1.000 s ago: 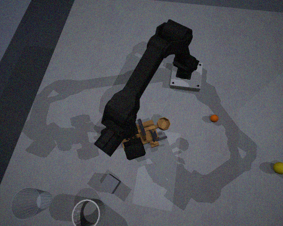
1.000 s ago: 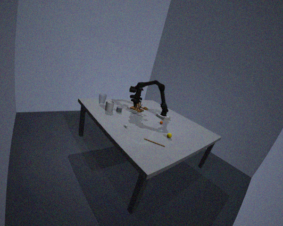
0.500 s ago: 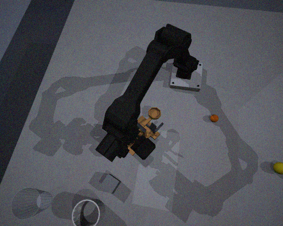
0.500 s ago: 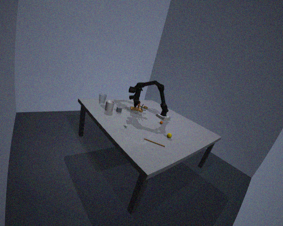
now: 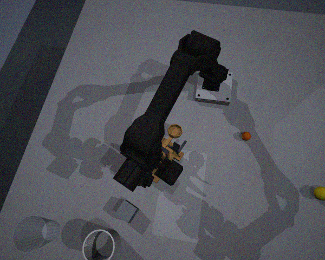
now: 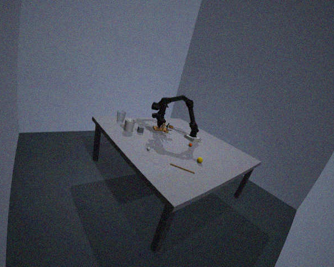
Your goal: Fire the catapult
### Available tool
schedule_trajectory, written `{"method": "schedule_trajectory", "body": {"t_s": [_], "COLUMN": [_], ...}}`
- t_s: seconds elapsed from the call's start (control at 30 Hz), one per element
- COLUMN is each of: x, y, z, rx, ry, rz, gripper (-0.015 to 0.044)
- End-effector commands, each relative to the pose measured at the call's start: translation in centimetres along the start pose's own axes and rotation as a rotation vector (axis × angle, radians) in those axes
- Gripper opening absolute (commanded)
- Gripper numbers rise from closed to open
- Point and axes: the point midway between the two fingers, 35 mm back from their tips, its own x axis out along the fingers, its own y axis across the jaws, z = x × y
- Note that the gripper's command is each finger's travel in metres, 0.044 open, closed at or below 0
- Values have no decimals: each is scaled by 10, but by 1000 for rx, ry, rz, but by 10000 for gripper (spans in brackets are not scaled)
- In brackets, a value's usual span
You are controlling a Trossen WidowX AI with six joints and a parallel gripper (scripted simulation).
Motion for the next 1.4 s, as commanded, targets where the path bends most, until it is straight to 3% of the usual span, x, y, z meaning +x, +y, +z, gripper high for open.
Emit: {"method": "schedule_trajectory", "body": {"t_s": [0.0,0.97,1.37], "x": [5,40,40], "y": [1,2,2], "z": [0,-1,-1], "rx": [-8,-3,-3], "ry": [2,8,8], "rz": [2,0,0], "gripper": [0,0,315]}}
